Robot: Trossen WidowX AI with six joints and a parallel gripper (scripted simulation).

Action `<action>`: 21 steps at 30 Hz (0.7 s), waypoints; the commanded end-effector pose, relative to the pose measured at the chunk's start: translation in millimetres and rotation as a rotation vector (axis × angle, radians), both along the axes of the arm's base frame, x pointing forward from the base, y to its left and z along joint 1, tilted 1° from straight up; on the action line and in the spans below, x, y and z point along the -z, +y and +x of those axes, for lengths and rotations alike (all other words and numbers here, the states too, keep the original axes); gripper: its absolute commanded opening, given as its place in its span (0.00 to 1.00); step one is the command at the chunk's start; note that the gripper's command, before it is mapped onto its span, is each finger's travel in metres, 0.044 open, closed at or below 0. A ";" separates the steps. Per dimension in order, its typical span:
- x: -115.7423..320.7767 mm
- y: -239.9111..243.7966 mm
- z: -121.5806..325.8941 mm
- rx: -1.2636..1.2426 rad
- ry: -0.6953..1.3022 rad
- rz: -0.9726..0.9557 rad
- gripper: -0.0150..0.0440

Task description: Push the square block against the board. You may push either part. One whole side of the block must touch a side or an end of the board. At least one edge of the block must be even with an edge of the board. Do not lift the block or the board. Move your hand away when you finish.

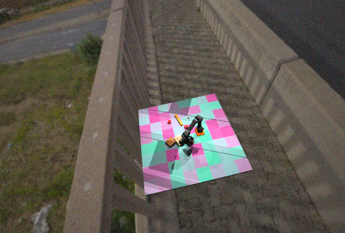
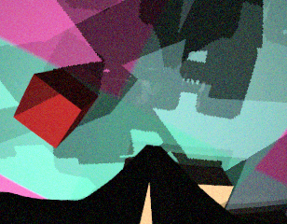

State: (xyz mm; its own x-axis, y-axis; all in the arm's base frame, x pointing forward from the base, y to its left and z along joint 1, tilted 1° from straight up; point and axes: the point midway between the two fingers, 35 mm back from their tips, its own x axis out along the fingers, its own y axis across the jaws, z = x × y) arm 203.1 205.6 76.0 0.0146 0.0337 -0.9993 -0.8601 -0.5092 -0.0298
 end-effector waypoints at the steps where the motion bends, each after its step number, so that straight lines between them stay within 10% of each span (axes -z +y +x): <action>1: 1.1 -19.8 3.7 -0.039 0.003 -0.007 0.25; 21: 56.3 -29.5 13.8 -0.044 0.002 -0.008 0.25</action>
